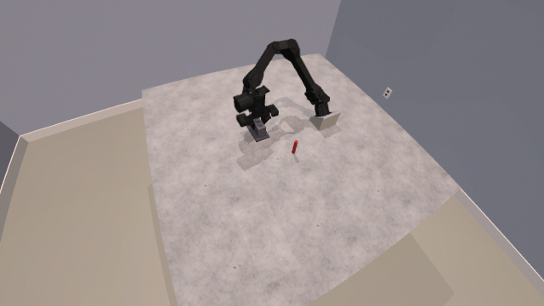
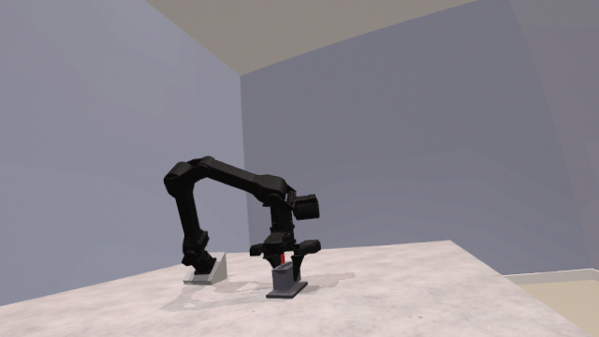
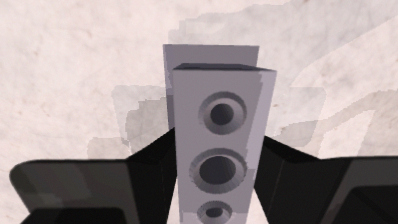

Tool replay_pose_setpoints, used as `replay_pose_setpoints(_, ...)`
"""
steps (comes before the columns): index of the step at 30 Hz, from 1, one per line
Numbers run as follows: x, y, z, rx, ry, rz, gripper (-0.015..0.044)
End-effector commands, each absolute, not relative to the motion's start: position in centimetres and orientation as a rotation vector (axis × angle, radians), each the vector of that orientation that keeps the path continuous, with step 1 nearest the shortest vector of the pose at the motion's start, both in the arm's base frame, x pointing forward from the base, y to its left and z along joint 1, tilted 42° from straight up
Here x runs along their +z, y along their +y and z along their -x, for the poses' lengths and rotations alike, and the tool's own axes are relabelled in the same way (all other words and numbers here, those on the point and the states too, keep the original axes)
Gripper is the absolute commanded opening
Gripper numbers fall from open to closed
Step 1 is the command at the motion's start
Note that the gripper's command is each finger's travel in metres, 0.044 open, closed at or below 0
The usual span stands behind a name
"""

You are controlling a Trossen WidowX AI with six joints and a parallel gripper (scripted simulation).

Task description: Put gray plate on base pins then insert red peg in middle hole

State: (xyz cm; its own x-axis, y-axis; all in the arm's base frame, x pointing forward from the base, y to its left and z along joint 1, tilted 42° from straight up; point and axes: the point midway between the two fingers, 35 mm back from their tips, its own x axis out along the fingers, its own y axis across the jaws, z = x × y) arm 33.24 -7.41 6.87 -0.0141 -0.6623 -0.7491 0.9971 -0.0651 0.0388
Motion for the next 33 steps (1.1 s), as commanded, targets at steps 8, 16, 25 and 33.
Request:
replay_pose_setpoints(8, 6.9, -7.4, -33.3, -1.511, 0.614, -0.716, 0.0420)
replay_pose_setpoints(16, 9.5, -4.9, -33.9, -1.510, 0.619, -0.719, 0.0440)
replay_pose_setpoints(25, 15.6, 0.4, -33.9, -1.514, 0.619, -0.712, 0.0440)
replay_pose_setpoints(33, 13.2, 3.5, -33.2, -1.455, 0.733, -0.636, 0.0440)
